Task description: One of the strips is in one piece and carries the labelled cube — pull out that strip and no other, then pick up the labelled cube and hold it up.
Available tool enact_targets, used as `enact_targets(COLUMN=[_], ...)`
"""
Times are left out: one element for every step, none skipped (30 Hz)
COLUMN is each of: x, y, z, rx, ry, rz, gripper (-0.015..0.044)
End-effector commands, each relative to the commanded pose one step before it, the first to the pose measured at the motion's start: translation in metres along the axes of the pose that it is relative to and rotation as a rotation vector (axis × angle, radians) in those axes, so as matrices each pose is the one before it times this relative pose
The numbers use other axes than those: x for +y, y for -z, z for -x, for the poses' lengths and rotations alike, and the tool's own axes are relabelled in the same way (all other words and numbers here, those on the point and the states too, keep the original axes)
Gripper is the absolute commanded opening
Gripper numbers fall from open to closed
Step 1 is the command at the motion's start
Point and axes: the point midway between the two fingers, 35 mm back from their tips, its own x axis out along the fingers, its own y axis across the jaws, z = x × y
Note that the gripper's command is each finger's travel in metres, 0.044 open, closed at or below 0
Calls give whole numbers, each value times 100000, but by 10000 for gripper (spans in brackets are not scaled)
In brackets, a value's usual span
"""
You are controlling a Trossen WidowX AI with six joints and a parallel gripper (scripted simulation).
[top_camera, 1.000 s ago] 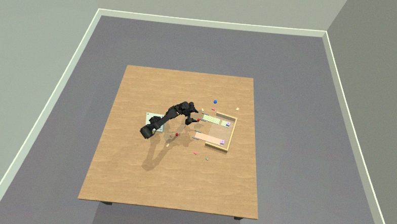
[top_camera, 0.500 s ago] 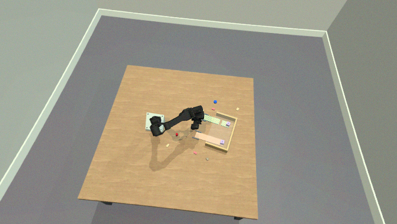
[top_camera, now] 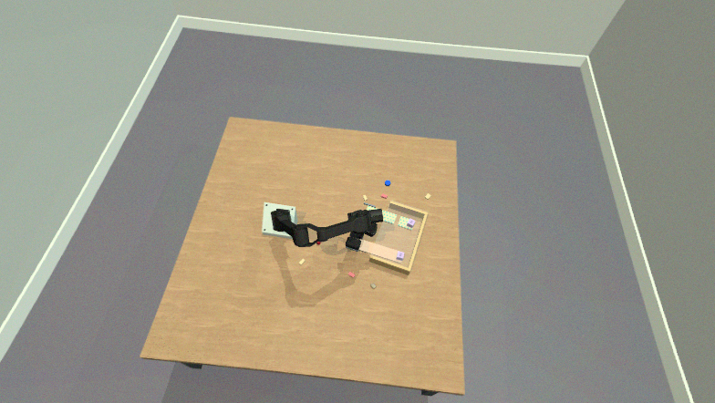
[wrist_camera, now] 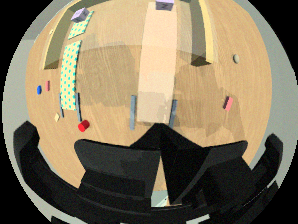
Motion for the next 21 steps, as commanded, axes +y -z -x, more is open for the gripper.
enact_targets(x=[41,7,9,13,13,12,12,11,11,10,10,9,9,8,7,7,6,6,5,4,4], y=[34,-12,-16,-22,-22,-22,-21,-20,-20,-19,-19,-18,-17,-17,-15,-15,-13,-13,-11,-11,-9], z=[39,-82,-107,-154,-161,-162,-162,-162,-162,-162,-166,-166,-166,-166,-166,-166,-166,-166,-166,-166,-166], rx=[1851,-1,-1,-2,-2,-2,-2,-2,-2,-2,-2,-2,-2,-2,-3,-3,-3,-3,-3,-3,-3], ry=[-144,-7,-9,-12,-11,-10,-9,-9,-8,-7,-6,-5,-4,-3,-2,-1,0,1,2,3,4], rz=[-650,0,0,0,0,0,0,0,0,0,0,0,-1,-1,-1,-1,-1,-1,-1,-1,-1], gripper=[0,0,0,0,0,0,0,0,0,0,0,0,0,0,0,0,0,0,0,0,0])
